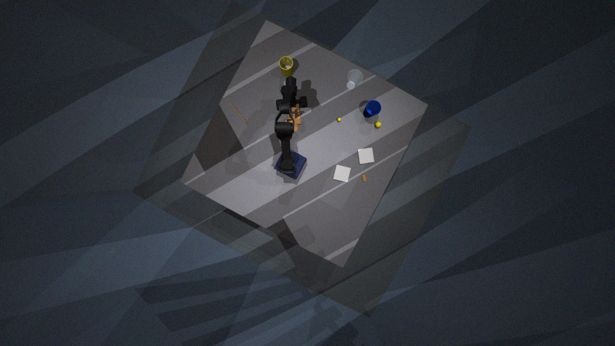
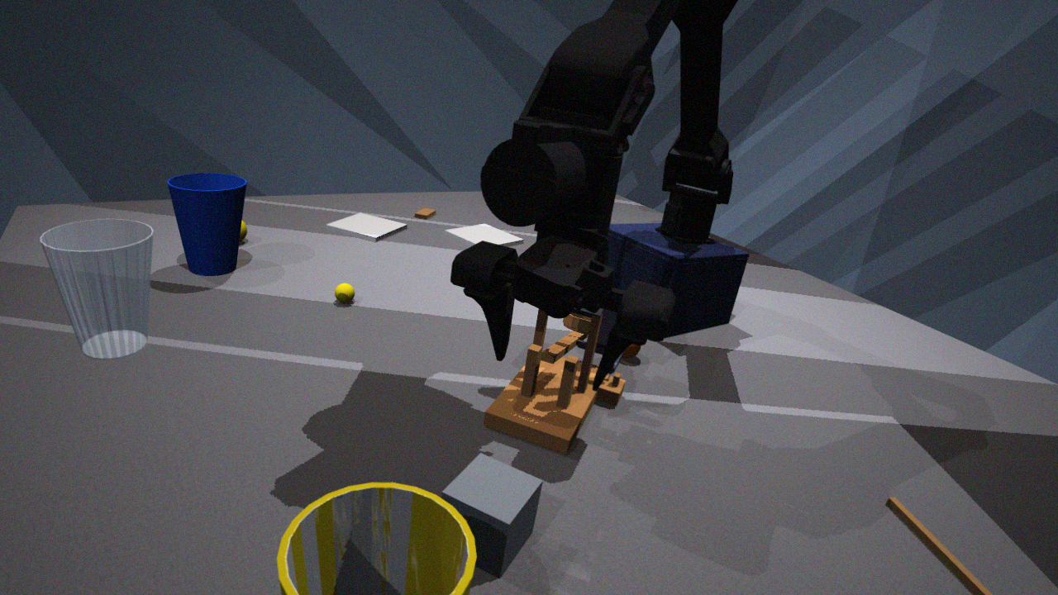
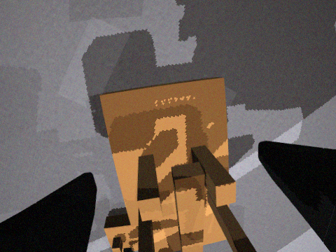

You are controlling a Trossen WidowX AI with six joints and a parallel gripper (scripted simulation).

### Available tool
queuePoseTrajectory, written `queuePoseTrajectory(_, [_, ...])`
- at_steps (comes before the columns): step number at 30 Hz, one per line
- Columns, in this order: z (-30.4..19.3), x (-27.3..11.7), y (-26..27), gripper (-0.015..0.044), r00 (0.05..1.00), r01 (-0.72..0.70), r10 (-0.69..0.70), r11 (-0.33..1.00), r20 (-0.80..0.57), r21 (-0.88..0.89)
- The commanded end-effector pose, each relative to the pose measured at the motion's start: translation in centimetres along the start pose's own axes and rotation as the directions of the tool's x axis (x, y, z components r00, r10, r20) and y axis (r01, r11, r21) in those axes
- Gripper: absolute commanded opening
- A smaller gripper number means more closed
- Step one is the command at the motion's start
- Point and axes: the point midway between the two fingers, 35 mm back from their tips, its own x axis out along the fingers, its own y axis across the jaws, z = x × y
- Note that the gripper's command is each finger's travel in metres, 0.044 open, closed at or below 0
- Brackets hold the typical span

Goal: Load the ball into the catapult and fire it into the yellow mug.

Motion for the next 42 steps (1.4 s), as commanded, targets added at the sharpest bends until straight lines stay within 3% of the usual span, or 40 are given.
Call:
queuePoseTrajectory(1, [-0.3,1.1,0.0,0.044,1.0,0.002,-0.002,1.0,-0.012,0.002])
queuePoseTrajectory(14, [-0.3,2.2,0.0,0.044,1.0,0.002,-0.002,1.0,-0.012,0.002])
queuePoseTrajectory(25, [-0.2,1.8,0.0,0.0151,1.0,-0.001,0.001,1.0,-0.006,0.001])
queuePoseTrajectory(31, [-0.2,1.8,0.0,0.0111,1.0,-0.001,0.001,1.0,-0.006,0.001])
queuePoseTrajectory(35, [-0.1,-2.1,0.0,0.0006,1.0,-0.001,0.001,1.0,-0.006,0.001])
queuePoseTrajectory(42, [-0.1,-3.1,0.0,0.0,1.0,0.0,0.0,1.0,-0.008,0.001])
